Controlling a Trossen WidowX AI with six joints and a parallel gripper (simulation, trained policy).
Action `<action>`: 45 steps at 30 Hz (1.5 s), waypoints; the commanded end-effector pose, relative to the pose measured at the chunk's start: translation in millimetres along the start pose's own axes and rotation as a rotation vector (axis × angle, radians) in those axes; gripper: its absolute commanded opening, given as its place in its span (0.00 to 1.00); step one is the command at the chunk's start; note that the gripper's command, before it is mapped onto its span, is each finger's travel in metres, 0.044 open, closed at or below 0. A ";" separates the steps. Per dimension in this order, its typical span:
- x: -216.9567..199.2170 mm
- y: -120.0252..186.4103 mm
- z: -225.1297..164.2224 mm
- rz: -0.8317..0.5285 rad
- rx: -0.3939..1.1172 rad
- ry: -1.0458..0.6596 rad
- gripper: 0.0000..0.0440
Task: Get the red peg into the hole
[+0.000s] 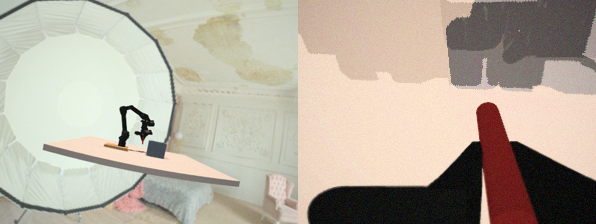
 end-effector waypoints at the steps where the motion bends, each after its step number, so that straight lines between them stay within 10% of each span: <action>1: 1.6 17.2 2.9 0.044 -0.016 0.016 0.00; 17: 2.5 80.8 34.9 0.132 -0.167 0.007 0.00; 45: 6.3 89.4 116.4 0.039 -0.237 -0.083 0.00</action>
Point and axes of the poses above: the point midway between the two fingers, 35 mm back from their tips, its own y axis back along the fingers, its own x axis across the jaws, z = x × y, the point moved 10 cm from there along y, back along the fingers, and after that the axes turned 3 degrees about y, right-handed, at the moved point
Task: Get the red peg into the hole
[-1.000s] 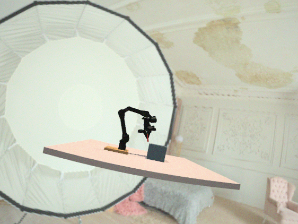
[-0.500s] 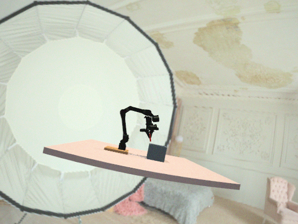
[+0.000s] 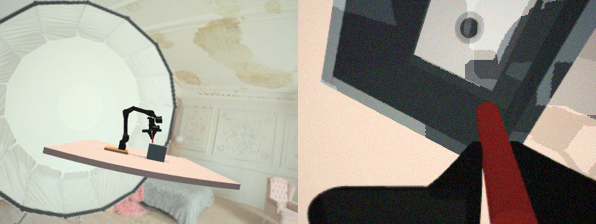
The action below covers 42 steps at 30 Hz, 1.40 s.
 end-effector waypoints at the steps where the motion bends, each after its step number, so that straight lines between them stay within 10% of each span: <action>1: 2.7 -3.0 8.5 -0.004 0.000 0.002 0.00; 42: 13.6 -108.4 61.5 -0.057 0.086 0.090 0.00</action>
Point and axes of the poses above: the point midway between the two fingers, 35 mm back from their tips, its own y axis back along the fingers, its own x axis across the jaws, z = x × y, the point moved 10 cm from there along y, back along the fingers, and after that the axes turned 3 degrees about y, right-handed, at the moved point
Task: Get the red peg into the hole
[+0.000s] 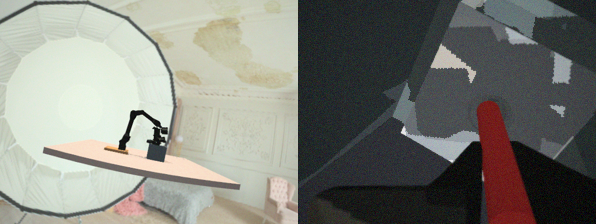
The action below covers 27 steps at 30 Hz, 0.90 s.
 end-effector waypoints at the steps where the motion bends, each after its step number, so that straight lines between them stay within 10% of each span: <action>1: -0.7 -11.4 0.0 -0.015 0.016 0.018 0.00; 9: 0.0 -22.1 2.0 -0.045 0.038 0.042 0.31; 27: 2.6 5.6 24.9 0.053 0.086 0.024 0.34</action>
Point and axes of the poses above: the point midway between the two fingers, 35 mm back from their tips, its own y axis back along the fingers, its own x axis across the jaws, z = x × y, the point moved 10 cm from there along y, back along the fingers, and after that the axes turned 3 degrees about y, right-handed, at the moved point
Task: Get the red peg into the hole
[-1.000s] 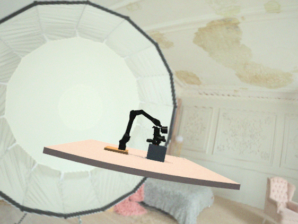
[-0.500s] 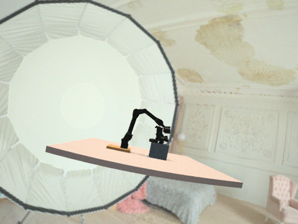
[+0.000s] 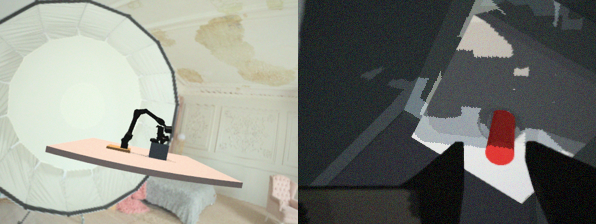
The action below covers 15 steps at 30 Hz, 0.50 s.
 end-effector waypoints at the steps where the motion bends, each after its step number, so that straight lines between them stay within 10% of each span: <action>1: 2.8 7.0 3.9 0.030 0.004 0.009 0.34; 15: 8.8 31.1 17.4 0.159 0.021 0.042 0.36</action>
Point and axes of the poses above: the point midway between the two fingers, 35 mm back from their tips, its own y axis back along the fingers, its own x axis across the jaws, z = x × y, the point moved 10 cm from there along y, back along the fingers, and after that the axes turned 3 degrees about y, right-handed, at the moved point
